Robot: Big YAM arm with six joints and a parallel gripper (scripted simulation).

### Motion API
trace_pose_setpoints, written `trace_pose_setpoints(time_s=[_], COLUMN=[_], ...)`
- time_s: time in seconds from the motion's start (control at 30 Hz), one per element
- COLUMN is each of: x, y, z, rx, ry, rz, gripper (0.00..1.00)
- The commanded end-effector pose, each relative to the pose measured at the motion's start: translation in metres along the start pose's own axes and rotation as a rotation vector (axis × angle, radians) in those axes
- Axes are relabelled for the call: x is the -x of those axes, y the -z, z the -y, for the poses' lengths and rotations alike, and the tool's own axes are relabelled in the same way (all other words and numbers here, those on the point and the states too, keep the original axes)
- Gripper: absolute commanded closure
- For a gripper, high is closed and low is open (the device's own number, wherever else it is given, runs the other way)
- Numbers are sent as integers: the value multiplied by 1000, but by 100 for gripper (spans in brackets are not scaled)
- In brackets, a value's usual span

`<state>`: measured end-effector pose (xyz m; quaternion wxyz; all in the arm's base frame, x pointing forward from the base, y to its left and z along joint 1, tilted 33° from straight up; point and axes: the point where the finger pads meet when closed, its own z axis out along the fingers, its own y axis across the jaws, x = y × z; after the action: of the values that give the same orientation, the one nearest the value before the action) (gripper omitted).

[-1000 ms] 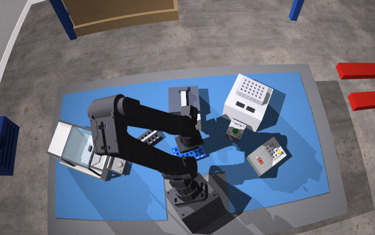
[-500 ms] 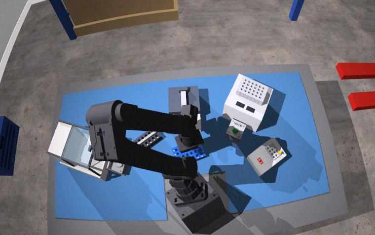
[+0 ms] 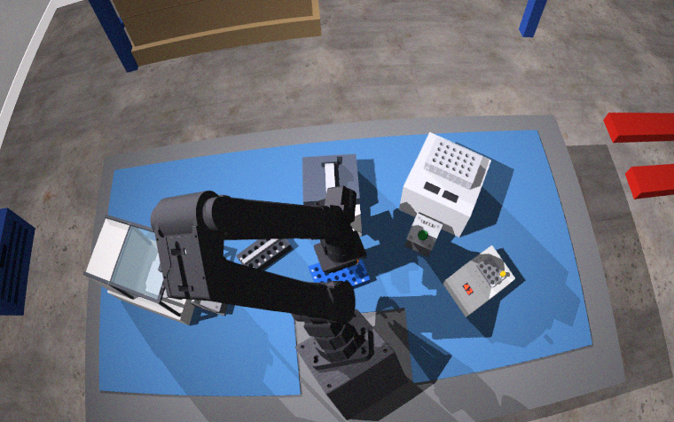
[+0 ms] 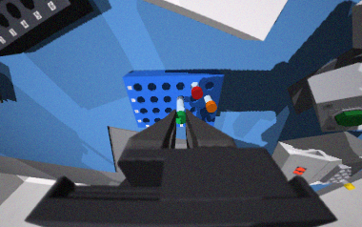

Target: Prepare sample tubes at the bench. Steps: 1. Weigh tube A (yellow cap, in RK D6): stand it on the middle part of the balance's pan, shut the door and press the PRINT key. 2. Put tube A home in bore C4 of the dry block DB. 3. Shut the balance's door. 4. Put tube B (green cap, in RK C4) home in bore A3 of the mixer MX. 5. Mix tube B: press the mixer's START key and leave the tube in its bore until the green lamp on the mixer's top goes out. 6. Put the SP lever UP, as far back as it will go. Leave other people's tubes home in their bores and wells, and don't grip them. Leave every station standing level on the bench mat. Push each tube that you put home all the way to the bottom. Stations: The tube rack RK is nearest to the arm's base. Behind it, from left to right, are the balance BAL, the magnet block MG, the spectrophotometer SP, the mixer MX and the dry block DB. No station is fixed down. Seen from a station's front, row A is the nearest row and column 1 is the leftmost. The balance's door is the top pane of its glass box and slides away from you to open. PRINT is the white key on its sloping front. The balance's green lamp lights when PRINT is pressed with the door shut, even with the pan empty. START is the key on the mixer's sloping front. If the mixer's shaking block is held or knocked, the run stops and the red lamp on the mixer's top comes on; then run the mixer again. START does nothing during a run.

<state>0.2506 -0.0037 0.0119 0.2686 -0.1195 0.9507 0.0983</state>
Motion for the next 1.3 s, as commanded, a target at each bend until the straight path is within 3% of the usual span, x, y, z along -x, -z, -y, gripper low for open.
trace_pose_setpoints(time_s=[0.0, 1.27], x=[12, 6], y=[8, 5], z=[6, 2], rx=[-12, -3], ry=[13, 8], rz=[18, 6], gripper=[91, 91])
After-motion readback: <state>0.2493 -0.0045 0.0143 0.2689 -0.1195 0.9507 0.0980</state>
